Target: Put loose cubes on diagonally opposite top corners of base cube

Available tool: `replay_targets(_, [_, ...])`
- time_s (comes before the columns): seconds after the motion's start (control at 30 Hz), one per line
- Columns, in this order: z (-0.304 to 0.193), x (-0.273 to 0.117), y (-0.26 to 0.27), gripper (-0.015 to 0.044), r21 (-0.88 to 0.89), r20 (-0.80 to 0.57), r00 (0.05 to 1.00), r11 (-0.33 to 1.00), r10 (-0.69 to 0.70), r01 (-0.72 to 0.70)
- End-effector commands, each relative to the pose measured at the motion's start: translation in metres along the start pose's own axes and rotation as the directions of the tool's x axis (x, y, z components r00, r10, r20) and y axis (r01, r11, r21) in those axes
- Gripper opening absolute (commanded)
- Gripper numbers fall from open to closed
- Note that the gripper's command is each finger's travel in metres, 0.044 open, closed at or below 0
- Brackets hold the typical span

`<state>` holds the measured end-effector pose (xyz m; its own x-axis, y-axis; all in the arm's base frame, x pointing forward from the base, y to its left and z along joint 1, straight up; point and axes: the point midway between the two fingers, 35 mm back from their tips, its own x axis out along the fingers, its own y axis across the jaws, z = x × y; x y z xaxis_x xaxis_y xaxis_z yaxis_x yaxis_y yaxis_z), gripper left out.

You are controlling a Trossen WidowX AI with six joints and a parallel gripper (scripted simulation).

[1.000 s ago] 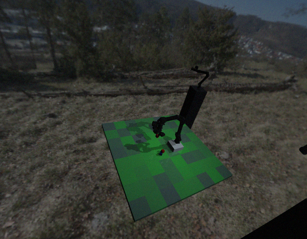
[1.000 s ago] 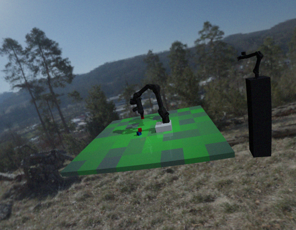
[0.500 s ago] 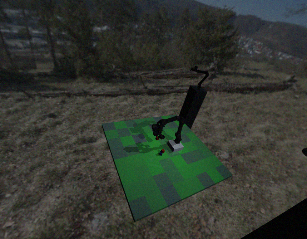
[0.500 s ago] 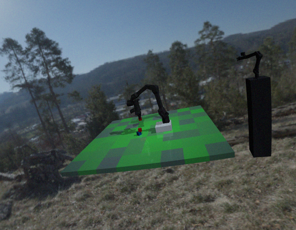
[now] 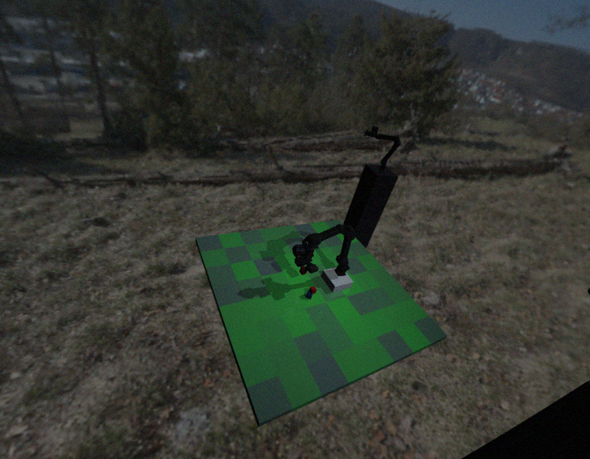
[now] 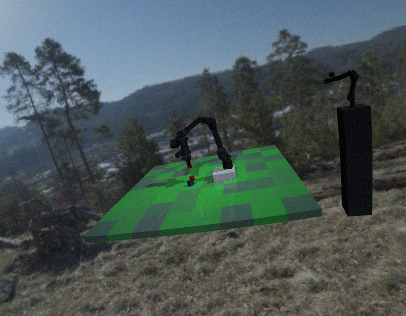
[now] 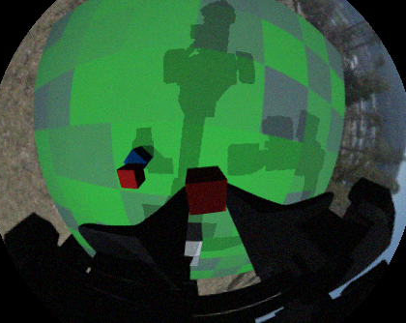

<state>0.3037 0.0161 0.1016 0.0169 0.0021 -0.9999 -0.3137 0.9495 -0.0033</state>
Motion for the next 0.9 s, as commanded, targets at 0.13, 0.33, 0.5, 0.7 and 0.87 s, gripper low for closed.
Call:
replay_targets(0.13, [0.012,0.000,0.024,0.0105,0.024,0.007,1.000,1.000,-0.001,0.001])
replay_targets(0.33, [0.018,0.000,0.043,0.0105,0.037,0.008,1.000,0.999,0.000,-0.001])
replay_targets(0.5, [0.022,0.001,0.058,0.0105,0.049,0.008,1.000,0.999,0.002,-0.002])
replay_targets(0.7, [0.025,0.002,0.077,0.0105,0.063,0.008,1.000,0.998,0.003,-0.004])
replay_targets(0.87, [0.028,0.003,0.094,0.0105,0.074,0.009,1.000,0.997,0.005,-0.005])
